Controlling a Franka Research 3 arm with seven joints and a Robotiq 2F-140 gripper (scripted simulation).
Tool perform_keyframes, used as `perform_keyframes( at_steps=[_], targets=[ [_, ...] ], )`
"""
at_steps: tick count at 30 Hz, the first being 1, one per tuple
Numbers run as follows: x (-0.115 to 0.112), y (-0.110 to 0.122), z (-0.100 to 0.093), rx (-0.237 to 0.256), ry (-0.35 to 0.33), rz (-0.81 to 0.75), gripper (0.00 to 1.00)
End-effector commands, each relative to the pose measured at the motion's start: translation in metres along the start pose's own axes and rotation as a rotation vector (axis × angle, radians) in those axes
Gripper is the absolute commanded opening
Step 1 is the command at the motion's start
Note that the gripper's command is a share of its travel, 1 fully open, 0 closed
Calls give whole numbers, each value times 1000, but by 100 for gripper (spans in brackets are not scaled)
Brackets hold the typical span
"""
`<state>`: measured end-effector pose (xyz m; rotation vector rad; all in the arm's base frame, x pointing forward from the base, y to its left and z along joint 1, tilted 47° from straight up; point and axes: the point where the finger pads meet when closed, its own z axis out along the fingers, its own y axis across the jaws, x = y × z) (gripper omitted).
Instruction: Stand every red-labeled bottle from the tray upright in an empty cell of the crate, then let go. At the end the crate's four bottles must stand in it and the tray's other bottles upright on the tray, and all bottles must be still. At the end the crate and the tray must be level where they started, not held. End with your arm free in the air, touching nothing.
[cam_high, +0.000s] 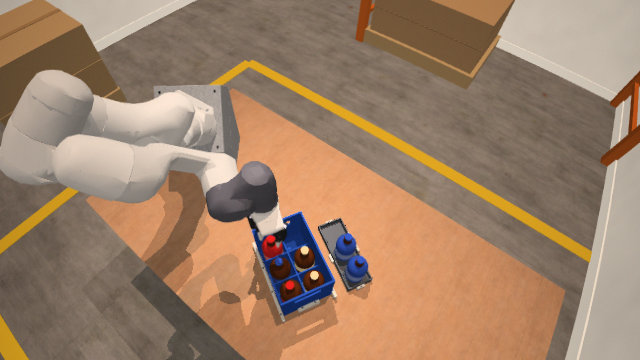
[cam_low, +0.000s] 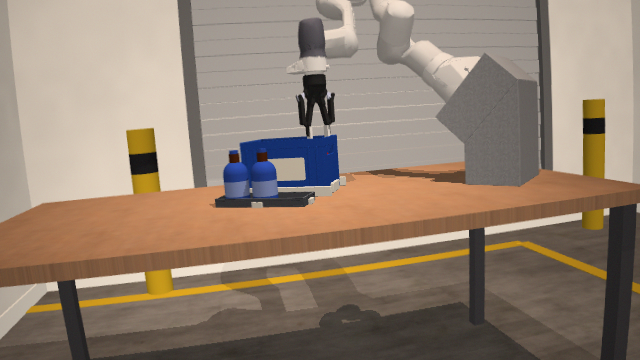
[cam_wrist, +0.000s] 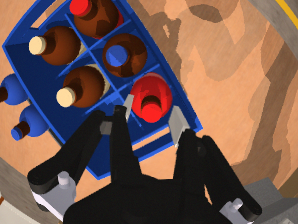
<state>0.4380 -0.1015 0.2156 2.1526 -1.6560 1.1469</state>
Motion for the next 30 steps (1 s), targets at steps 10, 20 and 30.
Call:
perform_keyframes(
  at_steps=[10, 20, 30],
  targets=[
    [0, -2, -1, 6, 1, 2, 38],
    [0, -2, -1, 6, 1, 2, 38],
    [0, -2, -1, 6, 1, 2, 38]
  ],
)
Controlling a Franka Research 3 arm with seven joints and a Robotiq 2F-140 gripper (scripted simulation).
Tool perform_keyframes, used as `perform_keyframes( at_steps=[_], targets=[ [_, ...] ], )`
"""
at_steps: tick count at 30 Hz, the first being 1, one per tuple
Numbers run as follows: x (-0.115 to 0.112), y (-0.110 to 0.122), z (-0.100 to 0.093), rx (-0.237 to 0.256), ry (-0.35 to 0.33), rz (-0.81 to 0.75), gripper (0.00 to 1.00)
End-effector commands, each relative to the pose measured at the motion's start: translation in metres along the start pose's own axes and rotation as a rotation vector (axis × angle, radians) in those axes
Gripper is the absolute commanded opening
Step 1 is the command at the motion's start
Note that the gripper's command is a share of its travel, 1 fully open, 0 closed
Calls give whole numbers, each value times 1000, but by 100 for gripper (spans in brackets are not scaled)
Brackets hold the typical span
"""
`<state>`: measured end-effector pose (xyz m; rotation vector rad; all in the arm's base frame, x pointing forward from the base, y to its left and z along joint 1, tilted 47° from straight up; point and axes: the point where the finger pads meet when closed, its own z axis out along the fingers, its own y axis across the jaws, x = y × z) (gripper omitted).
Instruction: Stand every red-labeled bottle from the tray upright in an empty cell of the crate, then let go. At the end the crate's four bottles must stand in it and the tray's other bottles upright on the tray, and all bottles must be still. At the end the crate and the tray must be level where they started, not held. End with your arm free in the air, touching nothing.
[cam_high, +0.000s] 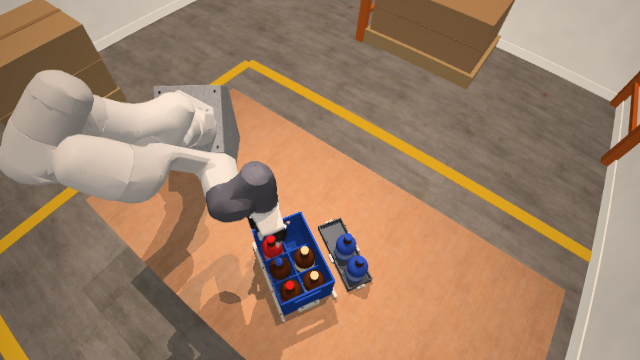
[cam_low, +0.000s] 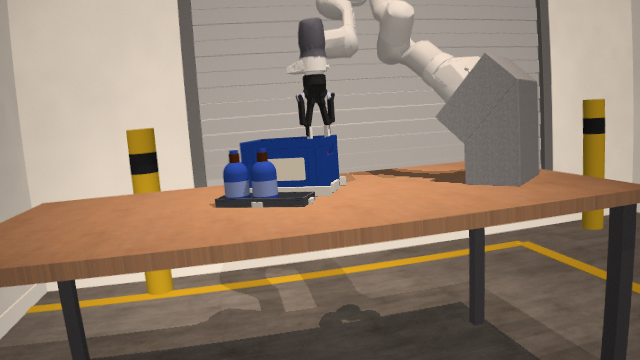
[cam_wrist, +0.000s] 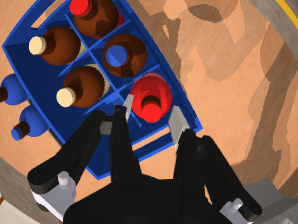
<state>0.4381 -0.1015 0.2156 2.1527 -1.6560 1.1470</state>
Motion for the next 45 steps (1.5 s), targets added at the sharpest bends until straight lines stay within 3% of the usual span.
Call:
perform_keyframes(
  at_steps=[1, 27, 45],
  targets=[
    [0, -2, -1, 6, 1, 2, 38],
    [0, -2, -10, 6, 1, 2, 38],
    [0, -2, -44, 6, 1, 2, 38]
  ],
)
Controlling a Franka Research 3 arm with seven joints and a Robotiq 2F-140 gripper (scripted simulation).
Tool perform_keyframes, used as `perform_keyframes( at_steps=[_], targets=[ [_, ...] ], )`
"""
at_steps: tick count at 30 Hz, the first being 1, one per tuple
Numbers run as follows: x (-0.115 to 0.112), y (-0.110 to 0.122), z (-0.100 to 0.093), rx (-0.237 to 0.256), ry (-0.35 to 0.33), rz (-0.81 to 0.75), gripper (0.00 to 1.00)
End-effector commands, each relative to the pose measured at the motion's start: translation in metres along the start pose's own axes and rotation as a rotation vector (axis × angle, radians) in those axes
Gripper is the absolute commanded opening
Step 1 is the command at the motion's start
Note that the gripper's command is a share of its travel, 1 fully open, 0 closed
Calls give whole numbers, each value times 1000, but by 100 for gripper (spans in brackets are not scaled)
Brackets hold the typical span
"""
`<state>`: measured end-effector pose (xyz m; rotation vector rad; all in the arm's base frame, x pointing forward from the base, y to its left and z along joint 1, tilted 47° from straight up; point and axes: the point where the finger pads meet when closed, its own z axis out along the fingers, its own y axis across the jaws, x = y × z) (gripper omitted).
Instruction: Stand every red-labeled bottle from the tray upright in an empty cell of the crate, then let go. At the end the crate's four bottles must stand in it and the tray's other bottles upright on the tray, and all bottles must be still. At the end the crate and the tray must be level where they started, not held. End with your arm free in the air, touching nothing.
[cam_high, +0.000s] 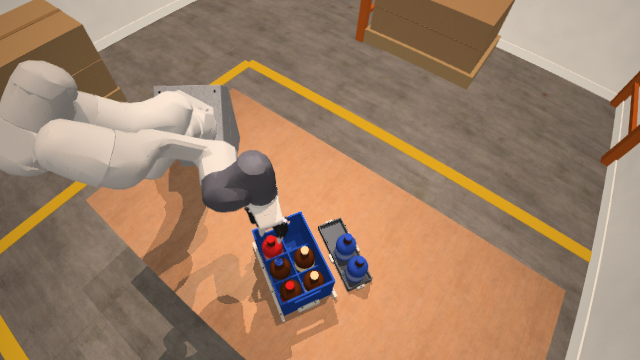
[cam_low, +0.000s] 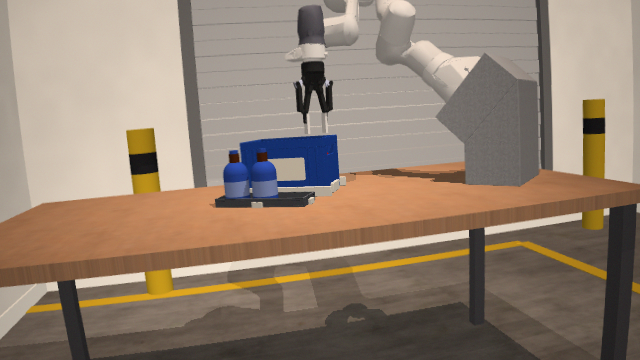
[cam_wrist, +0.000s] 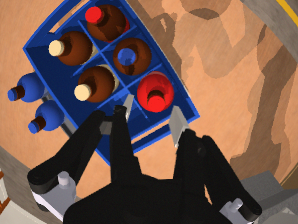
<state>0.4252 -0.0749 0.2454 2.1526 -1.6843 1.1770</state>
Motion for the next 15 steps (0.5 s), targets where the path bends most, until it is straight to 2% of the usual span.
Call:
perform_keyframes(
  at_steps=[1, 15],
  targets=[
    [1, 5, -6, -17, 3, -24, 38],
    [1, 4, -34, -17, 3, -24, 38]
  ],
)
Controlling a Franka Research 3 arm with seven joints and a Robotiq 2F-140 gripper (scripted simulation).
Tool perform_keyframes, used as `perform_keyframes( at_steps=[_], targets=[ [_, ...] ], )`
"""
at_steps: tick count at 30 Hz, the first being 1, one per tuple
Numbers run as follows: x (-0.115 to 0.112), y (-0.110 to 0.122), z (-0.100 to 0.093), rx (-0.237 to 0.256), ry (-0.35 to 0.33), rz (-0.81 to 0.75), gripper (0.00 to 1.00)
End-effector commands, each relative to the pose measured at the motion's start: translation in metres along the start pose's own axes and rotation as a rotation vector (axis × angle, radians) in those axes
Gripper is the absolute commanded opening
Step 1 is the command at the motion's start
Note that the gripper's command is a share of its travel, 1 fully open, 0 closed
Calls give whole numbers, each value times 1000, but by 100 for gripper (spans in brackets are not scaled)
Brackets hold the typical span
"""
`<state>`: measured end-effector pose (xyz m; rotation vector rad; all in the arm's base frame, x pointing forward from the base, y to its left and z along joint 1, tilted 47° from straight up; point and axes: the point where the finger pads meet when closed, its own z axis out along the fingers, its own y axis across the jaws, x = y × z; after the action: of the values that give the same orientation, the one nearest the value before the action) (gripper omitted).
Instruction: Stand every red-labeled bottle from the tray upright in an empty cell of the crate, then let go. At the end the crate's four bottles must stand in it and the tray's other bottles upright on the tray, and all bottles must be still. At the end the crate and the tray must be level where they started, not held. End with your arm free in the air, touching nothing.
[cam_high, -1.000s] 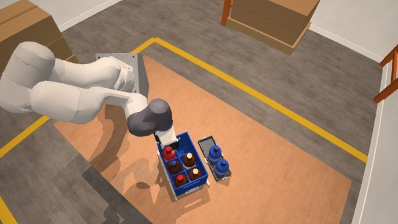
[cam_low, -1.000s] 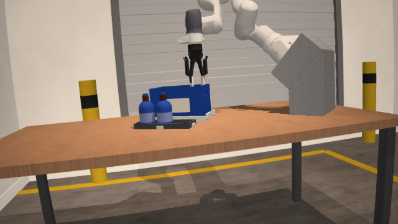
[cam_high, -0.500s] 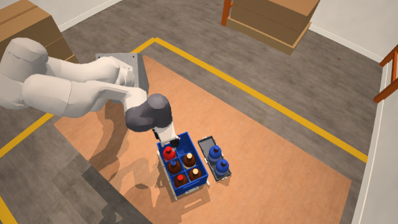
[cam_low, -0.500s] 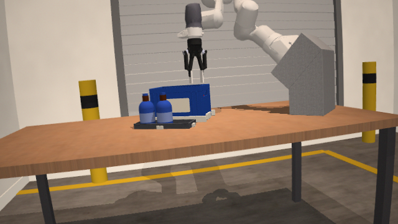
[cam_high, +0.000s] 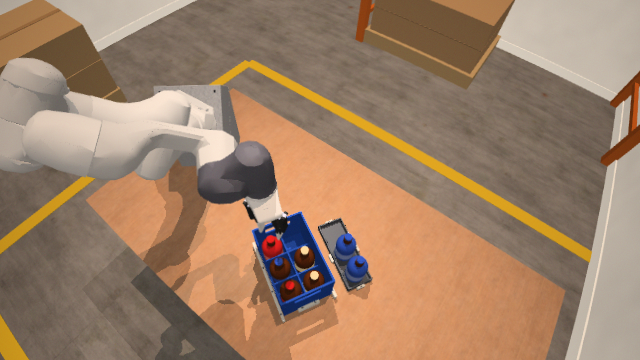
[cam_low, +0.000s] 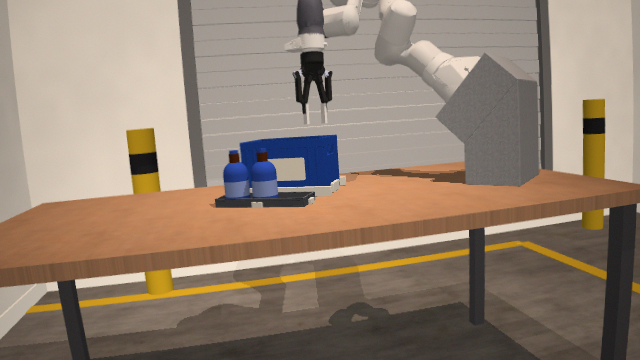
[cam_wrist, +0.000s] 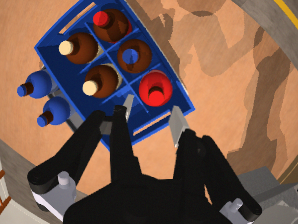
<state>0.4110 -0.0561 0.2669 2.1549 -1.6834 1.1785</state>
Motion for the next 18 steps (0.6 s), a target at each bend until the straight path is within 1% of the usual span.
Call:
perform_keyframes(
  at_steps=[1, 7, 15, 16, 18],
  targets=[
    [1, 6, -2, -19, 3, -23, 38],
    [1, 5, -9, -19, 3, -23, 38],
    [1, 5, -10, -19, 3, -23, 38],
    [1, 5, -10, -19, 3, -23, 0],
    [1, 5, -10, -19, 3, -23, 0]
  ],
)
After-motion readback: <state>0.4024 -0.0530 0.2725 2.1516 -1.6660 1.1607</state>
